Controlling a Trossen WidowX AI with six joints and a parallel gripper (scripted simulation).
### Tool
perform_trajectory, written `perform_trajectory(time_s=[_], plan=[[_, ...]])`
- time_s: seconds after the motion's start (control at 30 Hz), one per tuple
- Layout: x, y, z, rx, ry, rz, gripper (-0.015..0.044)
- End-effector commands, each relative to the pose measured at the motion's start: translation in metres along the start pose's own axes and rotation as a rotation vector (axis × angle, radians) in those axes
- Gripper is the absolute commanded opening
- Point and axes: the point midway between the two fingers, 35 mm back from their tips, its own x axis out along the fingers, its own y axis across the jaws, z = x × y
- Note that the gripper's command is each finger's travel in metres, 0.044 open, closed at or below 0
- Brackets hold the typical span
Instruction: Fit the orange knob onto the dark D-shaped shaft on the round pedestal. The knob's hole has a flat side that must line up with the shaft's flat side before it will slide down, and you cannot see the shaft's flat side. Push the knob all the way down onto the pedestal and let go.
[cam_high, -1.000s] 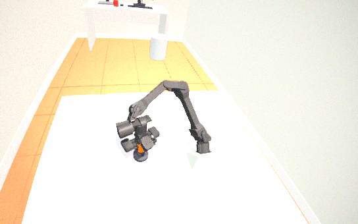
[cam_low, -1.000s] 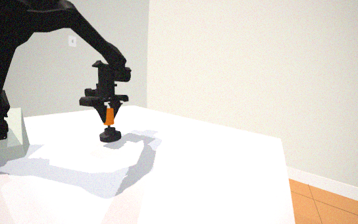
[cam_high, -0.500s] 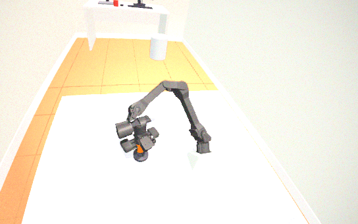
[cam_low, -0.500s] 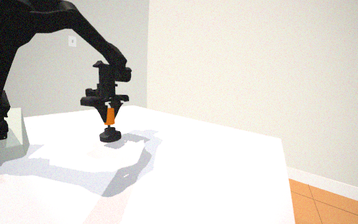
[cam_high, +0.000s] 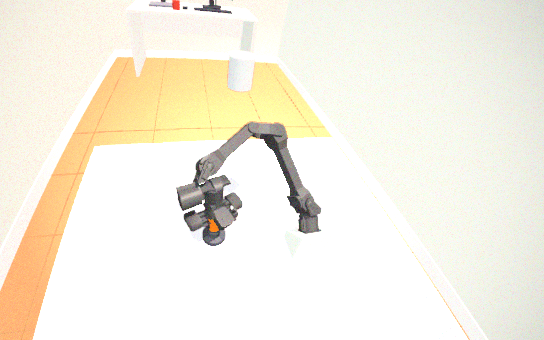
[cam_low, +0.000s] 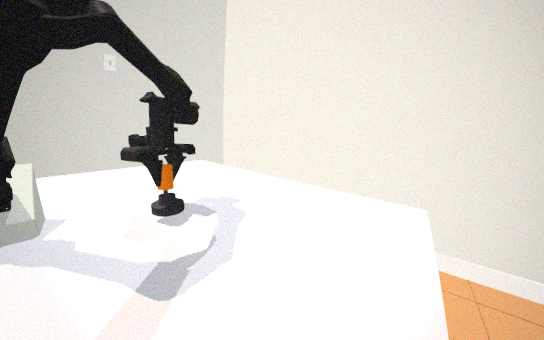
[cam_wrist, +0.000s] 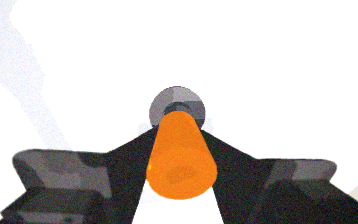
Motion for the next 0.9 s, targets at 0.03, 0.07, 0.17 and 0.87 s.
perform_trajectory(time_s=[0.03, 0.07, 0.17, 0.87], plan=[[0.0015, 0.0016, -0.0017, 0.000, 0.003, -0.007, 0.0000], [0.0021, 0.0016, -0.0017, 0.000, 0.003, -0.007, 0.0000], [0.0019, 0.0016, -0.0017, 0.000, 0.003, -0.007, 0.0000], [-0.0036, -0.0005, -0.0008, -0.210, 0.004, -0.007, 0.0000]])
